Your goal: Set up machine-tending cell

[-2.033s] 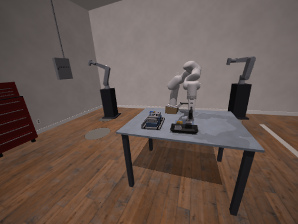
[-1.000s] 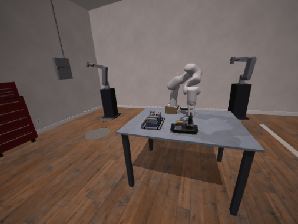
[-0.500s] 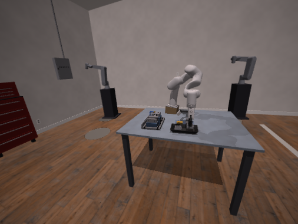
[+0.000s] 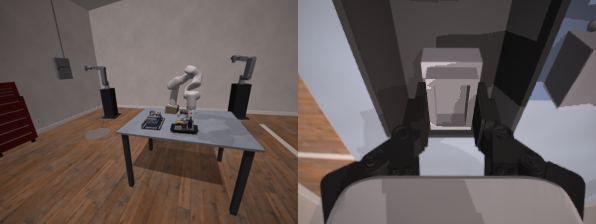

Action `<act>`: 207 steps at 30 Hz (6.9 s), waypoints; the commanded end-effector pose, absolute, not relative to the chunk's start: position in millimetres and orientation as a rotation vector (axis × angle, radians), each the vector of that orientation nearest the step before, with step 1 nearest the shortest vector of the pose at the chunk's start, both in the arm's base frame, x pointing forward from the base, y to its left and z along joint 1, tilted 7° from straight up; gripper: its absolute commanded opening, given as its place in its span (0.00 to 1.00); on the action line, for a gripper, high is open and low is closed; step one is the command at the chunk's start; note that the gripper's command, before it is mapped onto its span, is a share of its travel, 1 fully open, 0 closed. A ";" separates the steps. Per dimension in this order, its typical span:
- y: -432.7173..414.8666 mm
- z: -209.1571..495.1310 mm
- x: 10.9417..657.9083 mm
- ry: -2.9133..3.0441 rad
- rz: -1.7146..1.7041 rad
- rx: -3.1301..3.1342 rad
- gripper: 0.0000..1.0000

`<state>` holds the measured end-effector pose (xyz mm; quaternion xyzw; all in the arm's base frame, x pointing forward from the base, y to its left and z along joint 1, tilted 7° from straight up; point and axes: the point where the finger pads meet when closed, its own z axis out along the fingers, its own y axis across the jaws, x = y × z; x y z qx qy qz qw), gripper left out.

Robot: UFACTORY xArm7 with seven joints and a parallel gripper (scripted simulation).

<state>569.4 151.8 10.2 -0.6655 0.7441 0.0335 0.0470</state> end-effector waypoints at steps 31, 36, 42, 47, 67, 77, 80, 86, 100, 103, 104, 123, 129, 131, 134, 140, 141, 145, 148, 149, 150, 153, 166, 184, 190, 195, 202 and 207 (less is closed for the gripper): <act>151.9 8.9 571.4 2.268 0.098 -2.027 0.00; 152.0 8.0 571.5 2.268 0.098 -2.027 0.00; 152.3 5.7 571.6 2.268 0.098 -2.027 0.00; 152.6 3.1 571.7 2.268 0.098 -2.027 0.00; 153.4 -3.2 572.0 2.268 0.098 -2.027 0.00; 153.4 -3.5 572.1 2.268 0.098 -2.027 0.00; 153.4 -3.5 572.1 2.268 0.098 -2.027 0.00; 153.4 -3.5 572.1 2.268 0.098 -2.027 0.69; 153.4 -3.5 572.1 2.268 0.098 -2.027 0.69; 153.4 -3.5 572.1 2.268 0.098 -2.027 0.69; 153.4 -3.5 572.1 2.268 0.098 -2.027 0.69; 153.3 -2.7 572.0 2.268 0.098 -2.027 0.69; 152.2 6.8 571.7 2.268 0.098 -2.027 0.69; 151.5 13.1 571.6 2.268 0.098 -2.027 0.69; 151.1 16.8 571.4 2.268 0.098 -2.027 0.69; 147.7 46.5 570.5 2.268 0.098 -2.027 0.69; 147.0 52.5 570.3 2.268 0.098 -2.027 0.69; 144.2 77.4 569.6 2.268 0.098 -2.027 0.69; 142.2 95.0 569.0 2.268 0.098 -2.027 0.69; 141.6 100.4 568.9 2.268 0.098 -2.027 0.69; 141.6 100.4 568.9 2.268 0.098 -2.027 0.69; 140.4 110.3 568.6 2.268 0.098 -2.027 0.69; 137.2 138.6 567.7 2.268 0.098 -2.027 0.69; 137.2 138.7 567.7 2.268 0.098 -2.027 0.00; 137.2 138.7 567.7 2.268 0.098 -2.027 0.00; 137.2 138.7 567.7 2.268 0.098 -2.027 0.00; 137.2 138.7 567.7 2.268 0.098 -2.027 0.00; 137.9 140.3 565.5 2.265 0.104 -2.023 0.00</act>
